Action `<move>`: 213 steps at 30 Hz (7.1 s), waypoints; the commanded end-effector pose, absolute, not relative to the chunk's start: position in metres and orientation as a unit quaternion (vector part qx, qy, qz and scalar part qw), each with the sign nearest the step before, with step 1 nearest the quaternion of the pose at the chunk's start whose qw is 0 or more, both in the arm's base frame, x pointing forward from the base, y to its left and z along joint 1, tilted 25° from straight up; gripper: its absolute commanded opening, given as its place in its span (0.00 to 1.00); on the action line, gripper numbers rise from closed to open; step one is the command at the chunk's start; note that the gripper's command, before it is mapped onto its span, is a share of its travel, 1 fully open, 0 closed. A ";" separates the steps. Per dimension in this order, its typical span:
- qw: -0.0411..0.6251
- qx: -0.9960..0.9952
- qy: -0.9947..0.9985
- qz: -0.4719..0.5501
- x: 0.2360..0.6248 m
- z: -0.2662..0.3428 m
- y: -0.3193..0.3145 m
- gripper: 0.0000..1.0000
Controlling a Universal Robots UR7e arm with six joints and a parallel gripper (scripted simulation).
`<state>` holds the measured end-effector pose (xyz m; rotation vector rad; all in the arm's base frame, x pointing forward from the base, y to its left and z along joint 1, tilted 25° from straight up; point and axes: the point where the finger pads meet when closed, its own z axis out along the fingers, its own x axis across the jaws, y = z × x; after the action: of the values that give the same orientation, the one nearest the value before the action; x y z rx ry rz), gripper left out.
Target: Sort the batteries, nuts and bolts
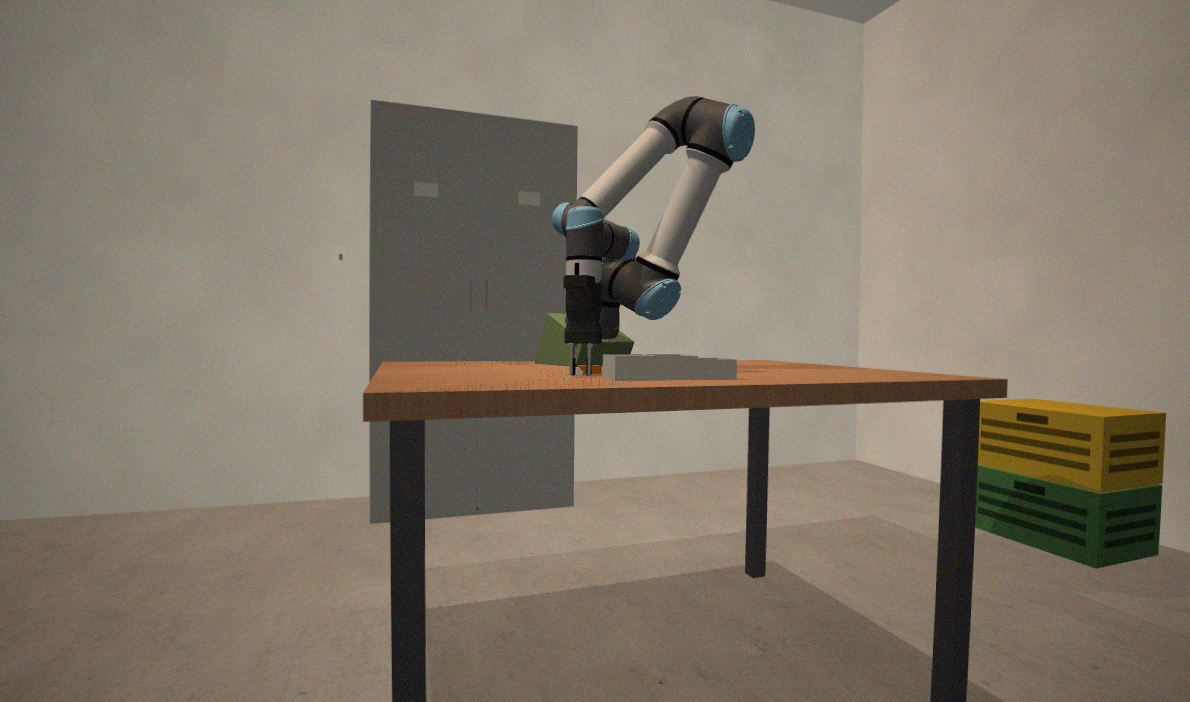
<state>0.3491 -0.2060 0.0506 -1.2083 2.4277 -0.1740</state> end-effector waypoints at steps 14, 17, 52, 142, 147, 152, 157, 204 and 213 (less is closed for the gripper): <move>0.210 -0.435 0.873 -0.063 0.349 0.050 -0.205 0.00; 0.210 -0.435 0.873 -0.063 0.349 0.050 -0.205 0.00; 0.210 -0.435 0.873 -0.065 0.325 0.104 -0.211 0.00; 0.143 -0.825 0.522 -0.163 0.412 0.161 -0.161 0.00; 0.135 -0.846 0.487 -0.169 0.412 0.161 -0.161 0.00; 0.124 -0.873 0.438 -0.177 0.412 0.161 -0.161 0.00; 0.114 -0.894 0.392 -0.183 0.412 0.161 -0.161 0.00; 0.062 -0.969 0.113 -0.211 0.411 0.160 -0.161 0.00; 0.064 -0.969 0.113 -0.209 0.416 0.145 -0.158 0.00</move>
<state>0.4123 -0.1605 0.1566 -2.9303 0.3424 -0.6371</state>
